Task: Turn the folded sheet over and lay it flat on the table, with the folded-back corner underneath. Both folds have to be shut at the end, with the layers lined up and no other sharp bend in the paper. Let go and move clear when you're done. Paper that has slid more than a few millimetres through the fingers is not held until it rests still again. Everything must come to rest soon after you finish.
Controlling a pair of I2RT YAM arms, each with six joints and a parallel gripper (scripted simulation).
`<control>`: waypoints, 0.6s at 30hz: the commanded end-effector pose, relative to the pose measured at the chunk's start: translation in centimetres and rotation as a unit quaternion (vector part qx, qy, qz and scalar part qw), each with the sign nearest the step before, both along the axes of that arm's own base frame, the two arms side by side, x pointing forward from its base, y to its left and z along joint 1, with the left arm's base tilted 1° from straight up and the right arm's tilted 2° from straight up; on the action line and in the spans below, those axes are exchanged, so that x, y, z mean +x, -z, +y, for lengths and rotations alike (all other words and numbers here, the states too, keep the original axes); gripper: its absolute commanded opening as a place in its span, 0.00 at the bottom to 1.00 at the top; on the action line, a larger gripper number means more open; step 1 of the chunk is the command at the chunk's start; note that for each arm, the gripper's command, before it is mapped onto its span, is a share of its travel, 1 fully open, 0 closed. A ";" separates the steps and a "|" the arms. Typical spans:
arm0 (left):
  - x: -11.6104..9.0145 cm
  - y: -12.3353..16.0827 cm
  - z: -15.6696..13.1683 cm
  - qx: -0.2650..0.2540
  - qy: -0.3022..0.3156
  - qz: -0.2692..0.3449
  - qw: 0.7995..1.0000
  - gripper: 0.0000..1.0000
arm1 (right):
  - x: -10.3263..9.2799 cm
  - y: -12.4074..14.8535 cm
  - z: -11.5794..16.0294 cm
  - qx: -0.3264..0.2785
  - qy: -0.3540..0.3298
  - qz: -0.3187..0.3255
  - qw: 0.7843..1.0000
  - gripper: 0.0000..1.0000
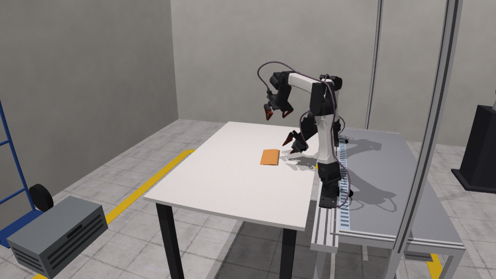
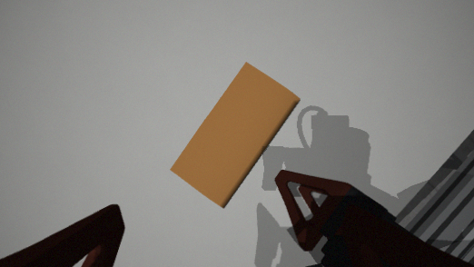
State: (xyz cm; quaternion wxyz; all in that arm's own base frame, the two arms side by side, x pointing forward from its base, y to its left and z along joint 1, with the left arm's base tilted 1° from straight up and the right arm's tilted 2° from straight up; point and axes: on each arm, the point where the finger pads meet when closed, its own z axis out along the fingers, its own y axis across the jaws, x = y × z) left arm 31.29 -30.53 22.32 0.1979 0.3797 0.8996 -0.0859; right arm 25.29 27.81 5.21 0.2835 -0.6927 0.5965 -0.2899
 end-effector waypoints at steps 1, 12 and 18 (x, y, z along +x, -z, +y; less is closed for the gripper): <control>0.4 -0.7 0.0 -0.005 -0.009 -0.006 1.000 1.00 | 0.0 0.1 0.1 -0.005 0.002 0.001 1.000 0.65; 0.2 -0.4 0.1 -0.002 -0.009 -0.002 1.000 1.00 | 0.0 0.1 0.1 -0.005 0.002 0.001 1.000 0.65; 0.2 -0.4 0.1 -0.002 -0.009 -0.002 1.000 1.00 | 0.0 0.1 0.1 -0.005 0.002 0.001 1.000 0.65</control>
